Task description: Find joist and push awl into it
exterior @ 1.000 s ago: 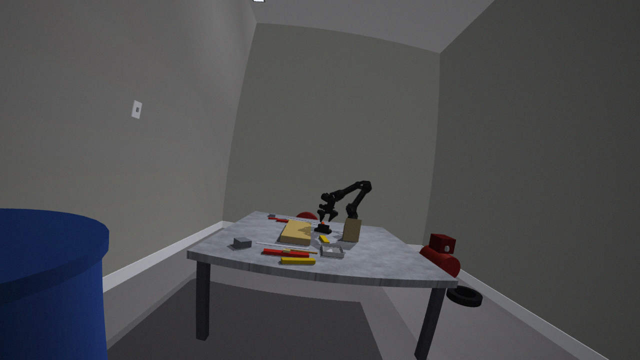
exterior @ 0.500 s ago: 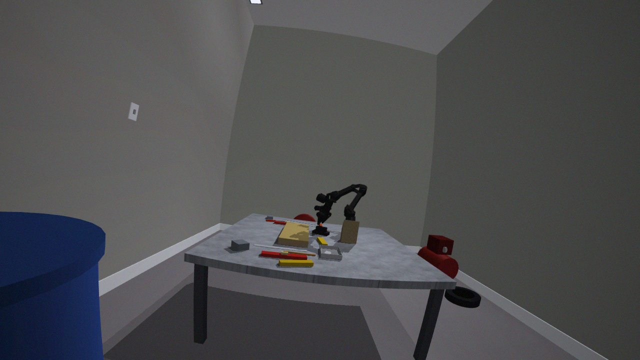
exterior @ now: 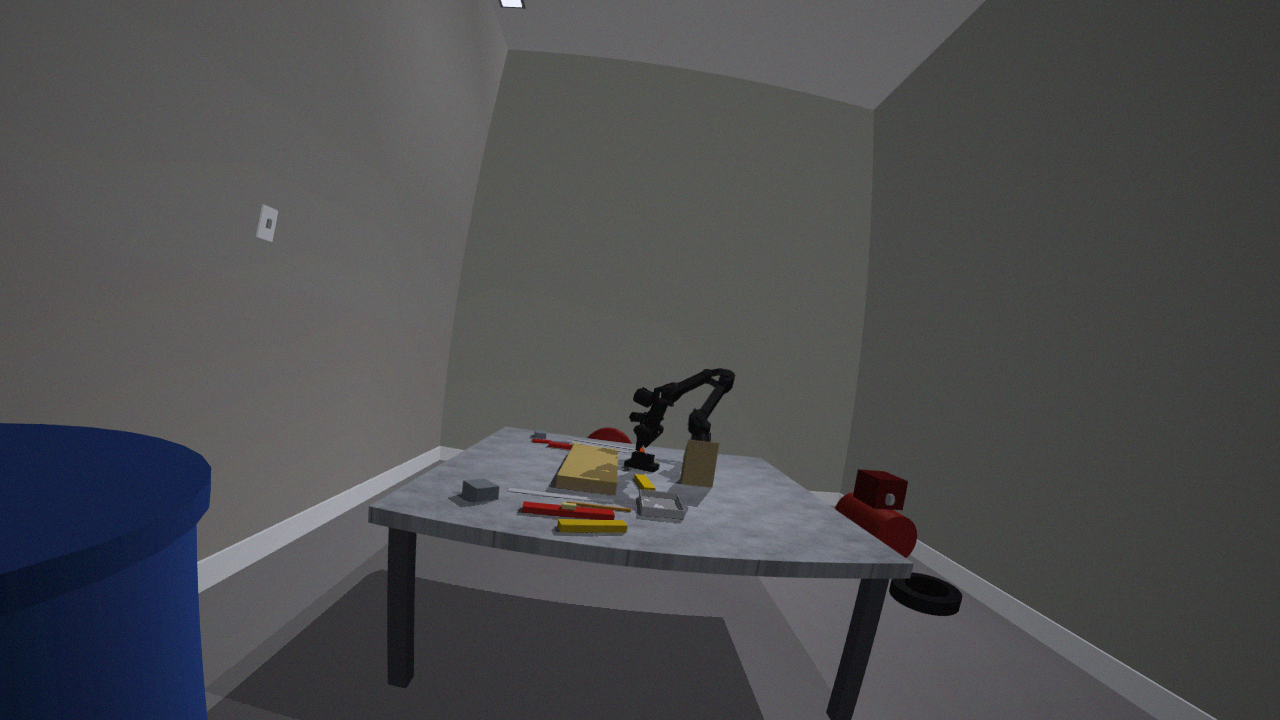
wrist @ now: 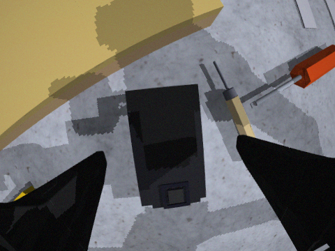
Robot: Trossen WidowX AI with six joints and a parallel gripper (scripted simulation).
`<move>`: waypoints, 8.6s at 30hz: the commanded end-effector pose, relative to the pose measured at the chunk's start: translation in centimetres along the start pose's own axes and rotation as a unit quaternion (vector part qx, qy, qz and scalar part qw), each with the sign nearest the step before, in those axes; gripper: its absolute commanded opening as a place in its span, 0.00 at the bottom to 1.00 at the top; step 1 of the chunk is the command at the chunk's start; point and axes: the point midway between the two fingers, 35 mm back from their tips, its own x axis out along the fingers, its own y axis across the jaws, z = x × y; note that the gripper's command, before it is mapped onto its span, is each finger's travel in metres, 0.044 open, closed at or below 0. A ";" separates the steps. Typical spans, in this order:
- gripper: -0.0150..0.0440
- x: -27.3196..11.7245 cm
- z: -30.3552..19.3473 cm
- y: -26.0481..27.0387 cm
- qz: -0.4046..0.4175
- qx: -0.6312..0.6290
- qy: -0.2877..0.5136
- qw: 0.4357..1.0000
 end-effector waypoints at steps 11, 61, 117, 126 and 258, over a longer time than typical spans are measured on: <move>1.00 2.2 -0.8 0.2 0.001 -0.003 0.004 1.000; 0.47 4.5 -1.6 0.0 -0.001 -0.004 0.002 1.000; 0.25 -4.6 11.6 1.0 0.032 -0.106 0.008 0.994; 0.25 -3.5 15.4 1.5 0.042 -0.145 0.005 0.989; 0.25 2.8 7.3 26.9 0.057 -0.184 0.000 0.981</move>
